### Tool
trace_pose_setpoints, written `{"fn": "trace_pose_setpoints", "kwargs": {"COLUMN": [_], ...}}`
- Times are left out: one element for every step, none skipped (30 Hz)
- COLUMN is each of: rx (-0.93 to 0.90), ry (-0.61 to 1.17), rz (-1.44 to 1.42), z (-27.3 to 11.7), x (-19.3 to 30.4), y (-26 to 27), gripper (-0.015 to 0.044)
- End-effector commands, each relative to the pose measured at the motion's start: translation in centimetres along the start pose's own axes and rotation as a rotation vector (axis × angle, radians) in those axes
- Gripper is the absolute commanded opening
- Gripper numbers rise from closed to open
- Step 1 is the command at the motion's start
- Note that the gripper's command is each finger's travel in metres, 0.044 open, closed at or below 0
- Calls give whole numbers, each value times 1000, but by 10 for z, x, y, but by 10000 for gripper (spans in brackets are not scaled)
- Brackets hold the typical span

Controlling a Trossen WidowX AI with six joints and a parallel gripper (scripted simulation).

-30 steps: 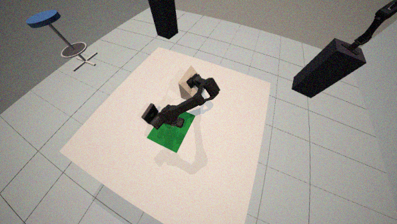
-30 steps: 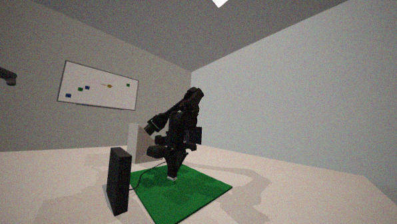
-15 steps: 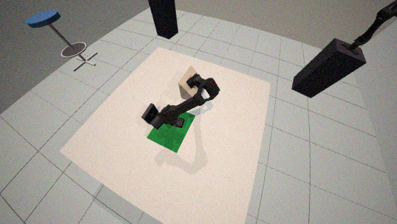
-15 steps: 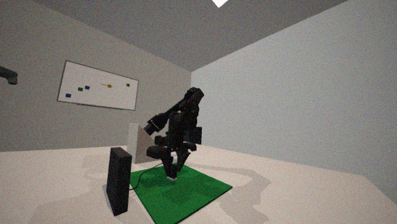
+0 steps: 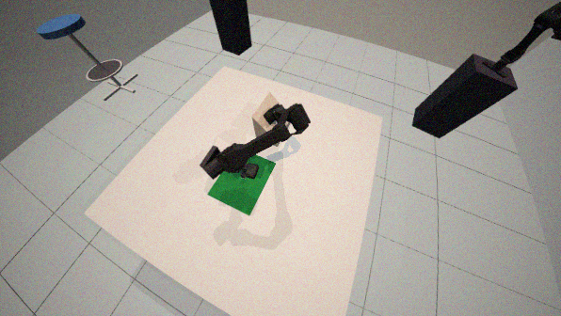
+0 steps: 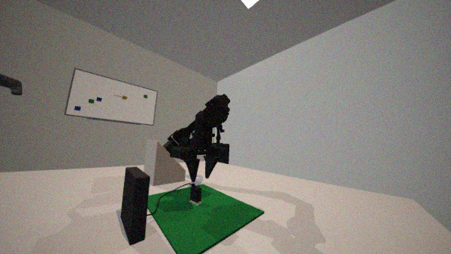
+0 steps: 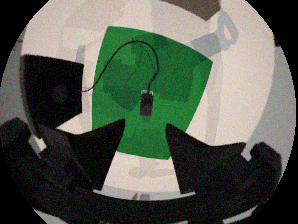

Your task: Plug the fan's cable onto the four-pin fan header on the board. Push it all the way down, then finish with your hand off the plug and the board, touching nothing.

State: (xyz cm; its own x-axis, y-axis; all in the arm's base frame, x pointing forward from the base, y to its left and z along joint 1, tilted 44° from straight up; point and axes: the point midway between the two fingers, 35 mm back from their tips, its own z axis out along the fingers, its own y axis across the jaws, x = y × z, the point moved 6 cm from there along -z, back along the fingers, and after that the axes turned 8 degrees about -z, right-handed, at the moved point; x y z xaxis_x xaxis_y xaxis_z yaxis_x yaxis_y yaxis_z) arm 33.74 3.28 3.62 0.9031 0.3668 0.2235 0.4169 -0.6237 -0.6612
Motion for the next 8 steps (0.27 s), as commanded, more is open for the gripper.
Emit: {"fn": "trace_pose_setpoints", "kwargs": {"rx": [-7,-7,-7,-6,-6,-6,-5,-4], "ry": [5,5,5,6,6,7,7,8], "rz": [-9,-10,-10,-10,-11,-11,-12,-12], "z": [-4,-4,-4,-4,-4,-4,-3,-3], "x": [37,47,57,67,77,86,96,103], "y": [-1,-2,-3,-5,-6,-8,-11,-13], "gripper": [260,260,260,260,260,260,260,260]}}
